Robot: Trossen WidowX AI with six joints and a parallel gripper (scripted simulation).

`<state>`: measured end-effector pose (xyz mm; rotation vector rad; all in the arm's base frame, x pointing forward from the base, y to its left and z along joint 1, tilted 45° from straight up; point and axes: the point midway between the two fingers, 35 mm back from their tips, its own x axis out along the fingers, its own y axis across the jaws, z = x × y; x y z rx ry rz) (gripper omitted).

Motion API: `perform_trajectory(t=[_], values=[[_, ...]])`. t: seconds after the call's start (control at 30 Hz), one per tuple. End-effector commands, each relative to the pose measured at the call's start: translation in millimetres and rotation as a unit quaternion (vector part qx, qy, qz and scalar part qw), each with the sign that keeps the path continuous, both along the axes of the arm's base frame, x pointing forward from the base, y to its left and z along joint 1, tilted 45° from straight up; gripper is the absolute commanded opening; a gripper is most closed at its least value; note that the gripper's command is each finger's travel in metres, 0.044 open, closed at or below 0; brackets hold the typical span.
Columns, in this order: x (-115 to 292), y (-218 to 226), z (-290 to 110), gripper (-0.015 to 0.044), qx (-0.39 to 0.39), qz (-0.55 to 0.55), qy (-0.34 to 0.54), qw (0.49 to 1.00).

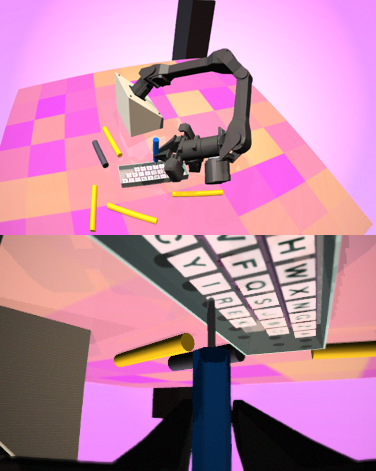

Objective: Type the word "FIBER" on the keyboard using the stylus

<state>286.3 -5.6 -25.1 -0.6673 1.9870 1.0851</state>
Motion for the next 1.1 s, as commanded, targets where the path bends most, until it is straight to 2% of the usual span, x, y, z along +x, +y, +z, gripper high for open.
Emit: perform_trajectory(t=[0.0, 1.07], values=[[0.0, 1.5, -2.5, 0.0081, -0.001, -0.004, 0.000, 1.000], [0.3, 7.1, -8.2, 0.0081, 0.000, -0.004, 0.000, 1.000]])
